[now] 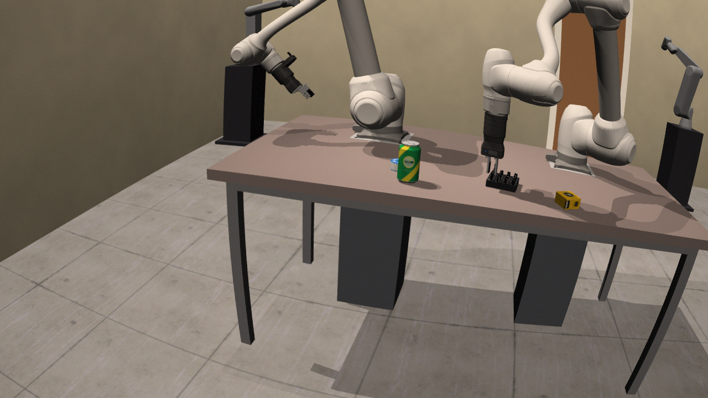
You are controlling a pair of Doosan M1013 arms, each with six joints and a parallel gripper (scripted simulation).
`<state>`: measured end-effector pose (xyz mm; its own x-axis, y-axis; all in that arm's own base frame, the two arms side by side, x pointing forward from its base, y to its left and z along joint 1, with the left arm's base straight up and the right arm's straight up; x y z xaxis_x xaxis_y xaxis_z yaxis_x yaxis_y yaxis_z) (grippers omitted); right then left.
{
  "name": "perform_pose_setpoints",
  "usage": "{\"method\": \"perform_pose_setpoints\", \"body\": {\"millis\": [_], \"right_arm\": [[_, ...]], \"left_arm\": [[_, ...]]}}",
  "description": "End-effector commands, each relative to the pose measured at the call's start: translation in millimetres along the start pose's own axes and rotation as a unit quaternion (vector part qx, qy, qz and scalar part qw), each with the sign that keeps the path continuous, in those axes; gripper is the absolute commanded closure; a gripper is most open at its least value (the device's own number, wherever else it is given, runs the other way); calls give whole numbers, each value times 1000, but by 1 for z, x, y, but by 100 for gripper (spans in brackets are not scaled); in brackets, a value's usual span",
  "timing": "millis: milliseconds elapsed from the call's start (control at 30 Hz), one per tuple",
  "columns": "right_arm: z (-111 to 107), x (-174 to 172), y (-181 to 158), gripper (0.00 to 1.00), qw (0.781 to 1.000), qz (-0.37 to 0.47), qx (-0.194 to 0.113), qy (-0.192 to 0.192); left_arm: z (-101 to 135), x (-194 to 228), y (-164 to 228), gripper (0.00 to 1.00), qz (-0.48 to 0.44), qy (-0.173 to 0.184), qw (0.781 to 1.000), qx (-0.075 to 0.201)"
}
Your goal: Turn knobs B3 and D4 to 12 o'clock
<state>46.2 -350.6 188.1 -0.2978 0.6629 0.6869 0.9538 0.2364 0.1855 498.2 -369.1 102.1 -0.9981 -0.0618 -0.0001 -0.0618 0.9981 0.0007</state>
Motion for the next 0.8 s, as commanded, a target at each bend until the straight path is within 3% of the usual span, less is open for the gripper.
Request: {"method": "perform_pose_setpoints", "body": {"millis": [0, 767], "right_arm": [[1, 0, 1, 0, 1000, -2, -5, -5], [1, 0, 1, 0, 1000, -2, -5, -5]], "left_arm": [[1, 2, -1, 54, 0, 0, 1000, 1], [14, 2, 0, 54, 0, 1, 1000, 0]]}}
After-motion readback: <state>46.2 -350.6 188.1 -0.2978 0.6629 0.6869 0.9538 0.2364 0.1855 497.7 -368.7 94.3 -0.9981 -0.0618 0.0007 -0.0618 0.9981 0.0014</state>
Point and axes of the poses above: on each arm, the point where the finger pads meet when closed, its own z axis out along the fingers, its own y axis across the jaws, x = y × z, the point moved 4 cm from there along -z, back along the fingers, and after that the axes turned 13 degrees about -z, right-handed, at the moved point
